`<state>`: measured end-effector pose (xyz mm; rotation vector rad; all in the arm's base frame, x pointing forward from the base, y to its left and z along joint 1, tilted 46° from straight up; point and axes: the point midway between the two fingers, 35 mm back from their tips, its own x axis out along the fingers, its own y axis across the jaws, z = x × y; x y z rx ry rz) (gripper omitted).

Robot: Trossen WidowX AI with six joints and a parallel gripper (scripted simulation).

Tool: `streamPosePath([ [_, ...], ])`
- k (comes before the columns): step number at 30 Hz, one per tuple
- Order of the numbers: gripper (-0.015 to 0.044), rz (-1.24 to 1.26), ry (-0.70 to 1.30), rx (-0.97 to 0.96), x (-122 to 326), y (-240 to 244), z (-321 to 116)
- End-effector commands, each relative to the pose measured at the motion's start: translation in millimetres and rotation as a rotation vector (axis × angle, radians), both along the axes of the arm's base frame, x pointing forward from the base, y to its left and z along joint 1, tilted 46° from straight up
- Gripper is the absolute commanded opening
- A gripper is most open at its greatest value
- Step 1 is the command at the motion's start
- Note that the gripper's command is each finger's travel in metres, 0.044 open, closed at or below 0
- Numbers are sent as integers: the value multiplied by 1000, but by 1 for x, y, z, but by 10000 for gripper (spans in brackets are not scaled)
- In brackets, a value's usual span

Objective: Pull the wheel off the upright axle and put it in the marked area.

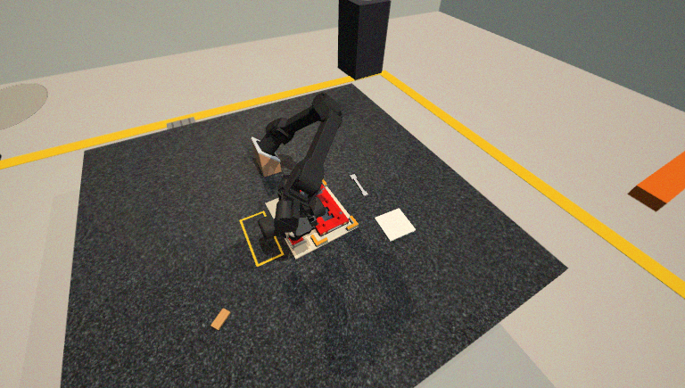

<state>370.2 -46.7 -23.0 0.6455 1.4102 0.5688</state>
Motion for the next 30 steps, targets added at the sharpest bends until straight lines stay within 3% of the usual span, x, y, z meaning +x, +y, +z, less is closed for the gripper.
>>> streamPosePath([
  [1, 300, -9, 2, 7, -1, 5, -5],
  [4, 221, 2, 1, 1, 0, 3, -2],
  [13, 161, 2, 1, 1, 0, 3, -2],
  [19, 4, 2, 1, 1, 0, 2, -1],
  [30, 0, 1, 1, 1, -1, -1, 2],
])
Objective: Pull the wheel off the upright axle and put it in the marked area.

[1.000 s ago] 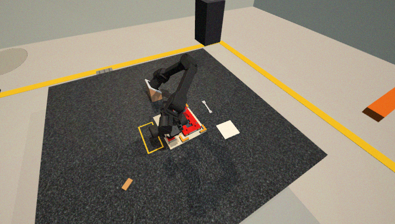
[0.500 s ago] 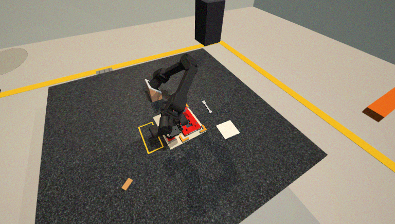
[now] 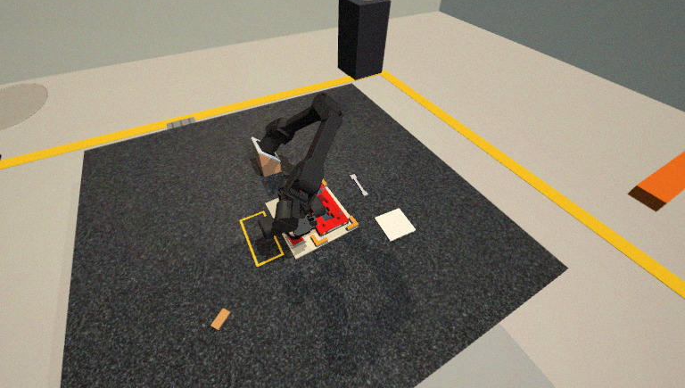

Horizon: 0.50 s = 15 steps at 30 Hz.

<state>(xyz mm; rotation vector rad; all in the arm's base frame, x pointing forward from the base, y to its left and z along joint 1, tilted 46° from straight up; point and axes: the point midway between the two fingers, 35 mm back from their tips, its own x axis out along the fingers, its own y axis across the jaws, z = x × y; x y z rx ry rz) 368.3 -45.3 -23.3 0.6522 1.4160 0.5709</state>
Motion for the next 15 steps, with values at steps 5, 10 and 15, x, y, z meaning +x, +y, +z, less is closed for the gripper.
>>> streamPosePath([
  [5, 0, 0, -6, -4, 1, -3, 3],
  [10, 0, 0, -6, -4, 1, -4, 4],
  [15, 0, -1, -6, -3, 1, -6, 5],
])
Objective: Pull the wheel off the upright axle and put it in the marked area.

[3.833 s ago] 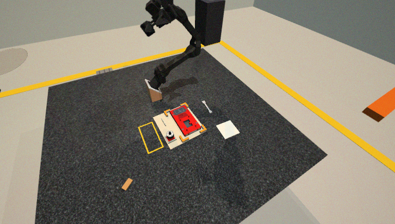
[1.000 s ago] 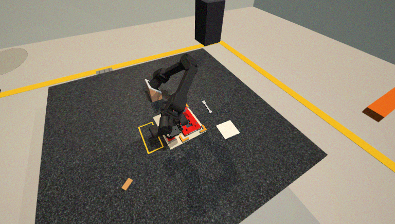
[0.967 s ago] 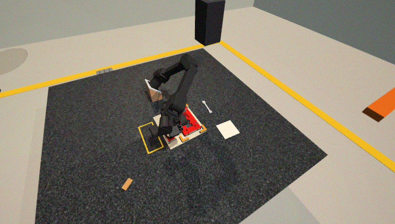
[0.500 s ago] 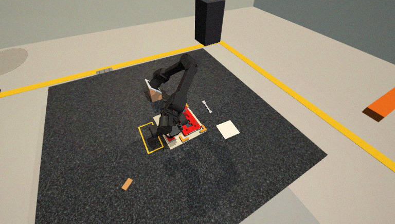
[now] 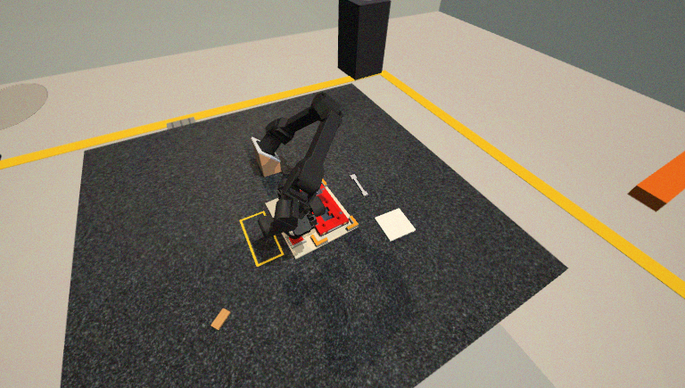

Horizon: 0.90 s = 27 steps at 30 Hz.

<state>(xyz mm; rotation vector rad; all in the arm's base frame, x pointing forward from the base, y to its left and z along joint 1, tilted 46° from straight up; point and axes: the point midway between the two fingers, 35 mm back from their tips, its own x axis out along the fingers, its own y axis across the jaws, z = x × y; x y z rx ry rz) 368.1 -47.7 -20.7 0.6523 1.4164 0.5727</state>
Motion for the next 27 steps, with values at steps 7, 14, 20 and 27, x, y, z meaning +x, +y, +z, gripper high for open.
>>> streamPosePath([
  [7, 0, -3, -6, -4, 1, -5, 4],
  [14, 0, -4, -6, -4, 1, -7, 6],
  [20, 0, -4, -6, -4, 1, -8, 7],
  [27, 0, -5, -6, -4, 0, -10, 9],
])
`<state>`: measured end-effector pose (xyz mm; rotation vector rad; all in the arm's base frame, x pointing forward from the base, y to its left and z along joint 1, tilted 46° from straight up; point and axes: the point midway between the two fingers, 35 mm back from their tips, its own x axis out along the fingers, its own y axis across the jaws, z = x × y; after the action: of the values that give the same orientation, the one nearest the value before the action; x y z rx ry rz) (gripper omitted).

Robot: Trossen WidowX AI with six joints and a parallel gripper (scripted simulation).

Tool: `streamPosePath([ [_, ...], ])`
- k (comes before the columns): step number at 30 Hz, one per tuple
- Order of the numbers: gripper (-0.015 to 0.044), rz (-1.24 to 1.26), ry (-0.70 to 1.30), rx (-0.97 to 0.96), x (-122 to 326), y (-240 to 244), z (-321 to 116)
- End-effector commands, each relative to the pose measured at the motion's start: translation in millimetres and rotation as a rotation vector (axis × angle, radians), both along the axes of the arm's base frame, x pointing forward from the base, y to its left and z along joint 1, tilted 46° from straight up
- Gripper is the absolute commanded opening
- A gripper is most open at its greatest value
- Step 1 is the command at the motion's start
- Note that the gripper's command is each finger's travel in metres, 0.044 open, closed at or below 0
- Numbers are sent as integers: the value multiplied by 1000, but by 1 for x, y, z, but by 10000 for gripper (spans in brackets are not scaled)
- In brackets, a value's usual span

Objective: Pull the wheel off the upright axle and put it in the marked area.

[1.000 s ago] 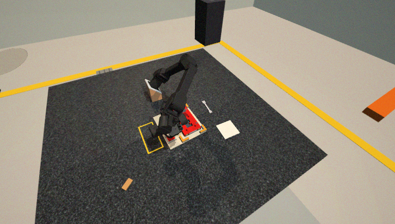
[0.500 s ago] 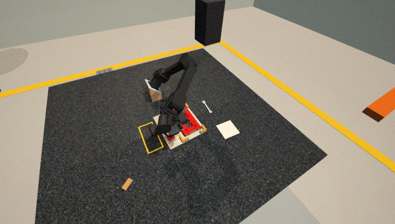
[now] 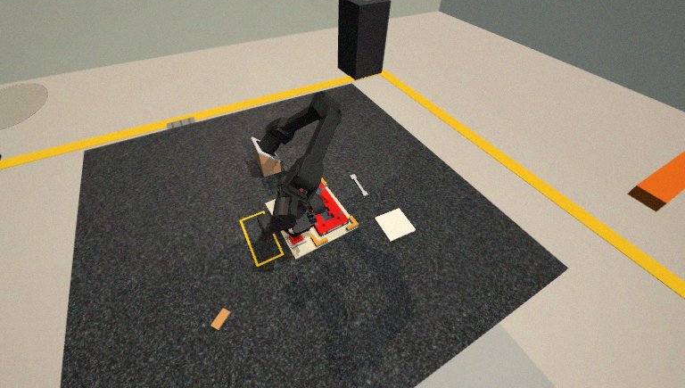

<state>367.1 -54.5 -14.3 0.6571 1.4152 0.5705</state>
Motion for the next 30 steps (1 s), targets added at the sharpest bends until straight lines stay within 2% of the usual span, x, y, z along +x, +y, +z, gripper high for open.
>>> streamPosePath([
  [1, 0, -1, -6, -6, 1, -3, 2],
  [30, 0, -4, -6, -5, 0, -10, 9],
])
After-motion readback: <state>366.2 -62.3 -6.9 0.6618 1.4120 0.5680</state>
